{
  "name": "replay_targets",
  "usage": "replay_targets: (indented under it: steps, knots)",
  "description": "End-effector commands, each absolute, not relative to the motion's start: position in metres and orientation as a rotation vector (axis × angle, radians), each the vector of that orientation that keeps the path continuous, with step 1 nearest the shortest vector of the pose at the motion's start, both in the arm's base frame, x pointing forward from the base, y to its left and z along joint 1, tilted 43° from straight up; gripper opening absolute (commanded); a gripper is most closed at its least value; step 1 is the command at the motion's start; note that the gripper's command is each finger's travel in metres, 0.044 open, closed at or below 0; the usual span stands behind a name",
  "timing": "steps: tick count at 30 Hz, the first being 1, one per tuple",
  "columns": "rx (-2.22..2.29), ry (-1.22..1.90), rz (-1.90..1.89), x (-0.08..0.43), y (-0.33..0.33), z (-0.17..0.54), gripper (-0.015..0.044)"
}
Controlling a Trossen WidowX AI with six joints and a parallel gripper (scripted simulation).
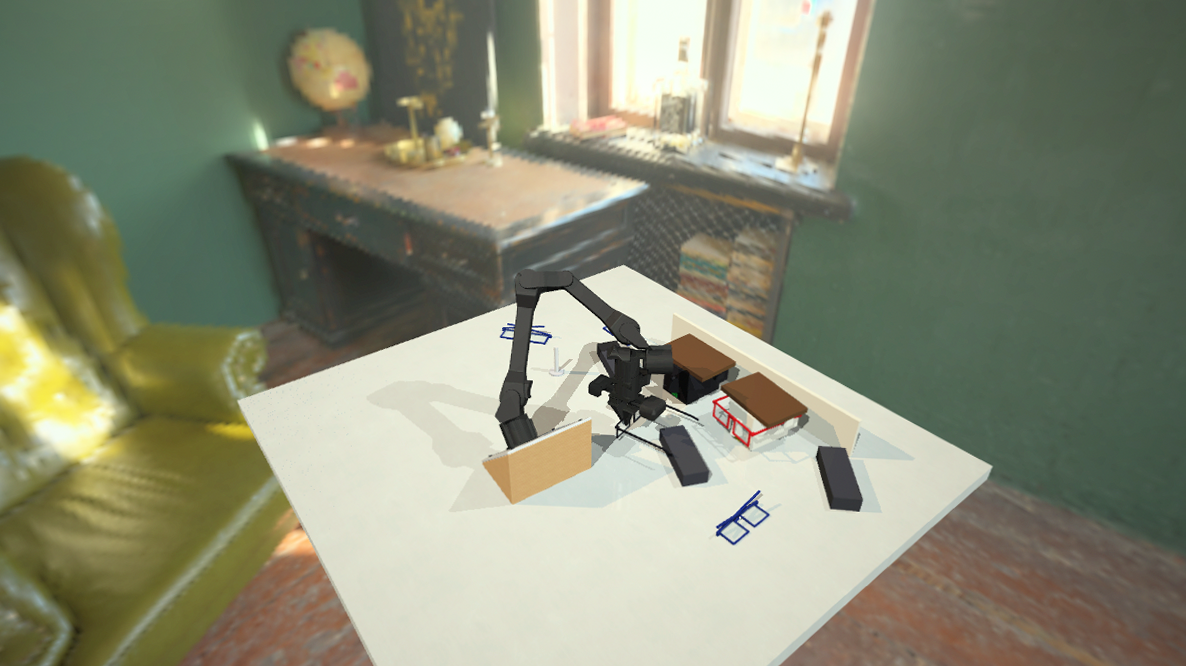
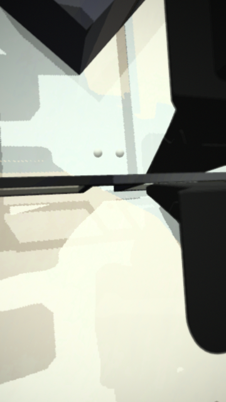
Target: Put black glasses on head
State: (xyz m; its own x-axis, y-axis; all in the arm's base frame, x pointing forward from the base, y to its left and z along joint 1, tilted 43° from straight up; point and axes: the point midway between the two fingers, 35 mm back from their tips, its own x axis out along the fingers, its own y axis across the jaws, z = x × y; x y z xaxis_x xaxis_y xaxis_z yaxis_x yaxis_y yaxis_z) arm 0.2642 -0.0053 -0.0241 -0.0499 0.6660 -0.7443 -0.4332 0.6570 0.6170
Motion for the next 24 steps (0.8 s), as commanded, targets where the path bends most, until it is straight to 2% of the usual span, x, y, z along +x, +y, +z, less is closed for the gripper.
replay_targets:
  steps: [1,15,19,24]
  knots:
    - [0.229,1.36,0.909,0.2607,-0.0007,-0.0282,0.0]
    - [0.23,1.36,0.91,0.2588,0.0051,-0.0334,0.0]
    - [0.219,1.352,0.907,0.2611,0.0031,-0.0314,0.0105]
    - [0.219,1.352,0.907,0.2611,0.0031,-0.0314,0.0107]
